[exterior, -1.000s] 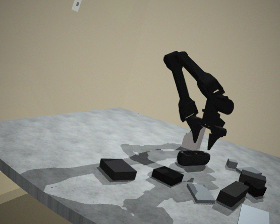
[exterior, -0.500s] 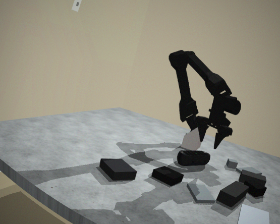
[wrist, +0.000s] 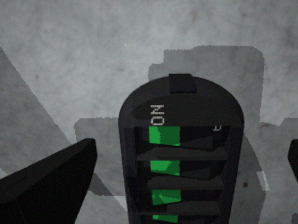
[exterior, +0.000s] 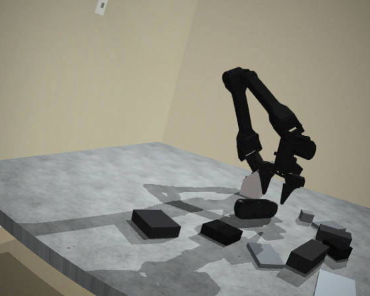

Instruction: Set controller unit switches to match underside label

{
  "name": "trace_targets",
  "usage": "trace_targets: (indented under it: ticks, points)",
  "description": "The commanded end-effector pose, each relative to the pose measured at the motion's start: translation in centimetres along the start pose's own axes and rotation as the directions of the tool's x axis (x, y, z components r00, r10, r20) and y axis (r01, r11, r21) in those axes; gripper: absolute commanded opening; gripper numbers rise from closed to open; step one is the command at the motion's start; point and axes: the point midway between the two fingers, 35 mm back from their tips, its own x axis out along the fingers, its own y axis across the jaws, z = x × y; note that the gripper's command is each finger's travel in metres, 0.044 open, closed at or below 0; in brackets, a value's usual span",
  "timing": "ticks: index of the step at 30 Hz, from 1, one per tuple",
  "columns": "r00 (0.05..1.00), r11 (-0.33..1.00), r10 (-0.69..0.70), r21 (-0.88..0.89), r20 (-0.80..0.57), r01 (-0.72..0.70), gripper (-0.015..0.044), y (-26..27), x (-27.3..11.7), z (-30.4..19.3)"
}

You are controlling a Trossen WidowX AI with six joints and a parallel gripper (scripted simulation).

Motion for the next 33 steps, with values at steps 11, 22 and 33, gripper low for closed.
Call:
trace_targets:
  ticks: [11,22,33]
  points:
    - [1.0,1.0,0.013,-0.009,-0.003,-0.013,0.044,0.4,2.5,0.1]
    - [1.0,1.0,0.013,-0.009,-0.003,-0.013,0.0315,0.4,2.9,0.1]
    - [1.0,1.0,0.013,-0.009,-0.003,-0.013,0.0242,0.4,2.9,0.1]
